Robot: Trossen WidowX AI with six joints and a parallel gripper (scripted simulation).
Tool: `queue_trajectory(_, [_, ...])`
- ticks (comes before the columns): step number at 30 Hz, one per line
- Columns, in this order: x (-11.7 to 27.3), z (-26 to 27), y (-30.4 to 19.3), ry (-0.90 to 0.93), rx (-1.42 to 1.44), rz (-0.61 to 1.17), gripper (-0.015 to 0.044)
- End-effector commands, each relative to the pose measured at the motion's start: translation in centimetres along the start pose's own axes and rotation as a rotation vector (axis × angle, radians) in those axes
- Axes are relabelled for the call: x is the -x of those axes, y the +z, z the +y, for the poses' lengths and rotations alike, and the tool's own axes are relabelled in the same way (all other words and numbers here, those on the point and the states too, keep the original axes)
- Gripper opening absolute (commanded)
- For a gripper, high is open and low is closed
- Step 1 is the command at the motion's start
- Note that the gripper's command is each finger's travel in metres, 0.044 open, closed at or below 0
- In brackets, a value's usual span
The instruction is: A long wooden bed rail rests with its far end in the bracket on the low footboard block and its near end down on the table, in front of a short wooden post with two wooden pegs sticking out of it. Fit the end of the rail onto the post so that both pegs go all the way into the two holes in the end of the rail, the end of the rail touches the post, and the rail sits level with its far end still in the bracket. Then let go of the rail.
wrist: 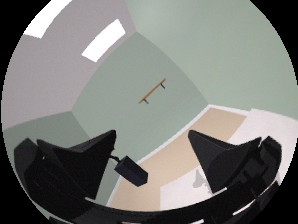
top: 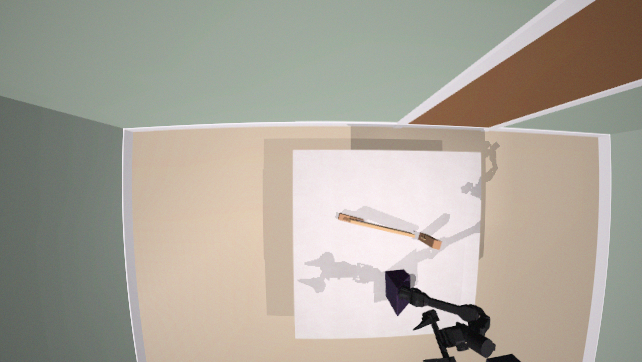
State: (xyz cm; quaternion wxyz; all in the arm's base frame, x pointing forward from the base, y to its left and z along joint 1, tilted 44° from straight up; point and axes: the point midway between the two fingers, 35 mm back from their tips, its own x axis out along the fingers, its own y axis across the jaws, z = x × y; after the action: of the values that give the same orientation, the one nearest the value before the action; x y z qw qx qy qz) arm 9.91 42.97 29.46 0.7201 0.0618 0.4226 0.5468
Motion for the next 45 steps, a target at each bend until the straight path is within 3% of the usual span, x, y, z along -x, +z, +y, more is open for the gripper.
queue_trajectory(1, [-1.2, -6.2, 0.7, -0.167, 0.049, -0.002, 0.044])
queue_trajectory(12, [0.5, -25.7, 0.3, -0.671, 0.23, 0.15, 0.044])
queue_trajectory(24, [9.4, -43.3, -6.7, -1.046, 0.329, 0.633, 0.044])
queue_trajectory(31, [16.3, -49.7, -13.4, -1.082, 0.364, 1.044, 0.044])
queue_trajectory(38, [23.5, -52.7, -21.1, -0.921, 0.381, 1.49, 0.044])
queue_trajectory(45, [24.4, -52.7, -21.8, -0.896, 0.38, 1.53, 0.044])
